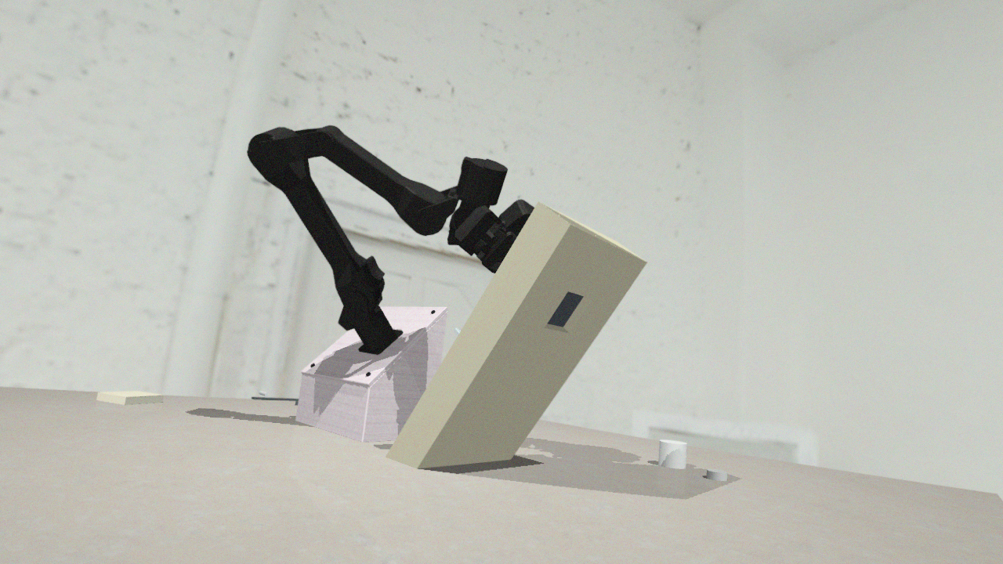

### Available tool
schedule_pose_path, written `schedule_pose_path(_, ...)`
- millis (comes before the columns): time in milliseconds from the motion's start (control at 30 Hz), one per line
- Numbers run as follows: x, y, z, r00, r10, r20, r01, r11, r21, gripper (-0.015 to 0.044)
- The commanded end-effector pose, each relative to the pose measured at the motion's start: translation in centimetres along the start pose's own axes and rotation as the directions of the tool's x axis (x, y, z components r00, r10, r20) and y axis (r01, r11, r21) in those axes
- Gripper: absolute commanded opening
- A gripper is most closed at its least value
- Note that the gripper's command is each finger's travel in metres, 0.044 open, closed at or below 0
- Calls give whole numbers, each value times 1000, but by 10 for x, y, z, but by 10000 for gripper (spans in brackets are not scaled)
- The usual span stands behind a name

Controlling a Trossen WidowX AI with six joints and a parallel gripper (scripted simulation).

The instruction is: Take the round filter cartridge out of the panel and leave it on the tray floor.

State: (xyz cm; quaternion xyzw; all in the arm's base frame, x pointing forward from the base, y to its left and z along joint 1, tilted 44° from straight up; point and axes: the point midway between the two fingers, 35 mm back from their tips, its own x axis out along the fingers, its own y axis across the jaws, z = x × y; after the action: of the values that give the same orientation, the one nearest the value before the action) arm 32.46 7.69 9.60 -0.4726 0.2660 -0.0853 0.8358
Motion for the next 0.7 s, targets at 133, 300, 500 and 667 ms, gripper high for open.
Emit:
schedule_pose_path(133, 4, 0, 0, 1000, 2, 1, -2, 1000, -4, 95)
schedule_pose_path(300, 9, 0, 0, 1000, 2, 1, -2, 1000, -4, 95)
schedule_pose_path(500, 10, 0, 0, 1000, 2, 1, -2, 1000, -4, 95)
schedule_pose_path(667, 12, 0, 0, 1000, 2, 1, -2, 1000, -4, 95)
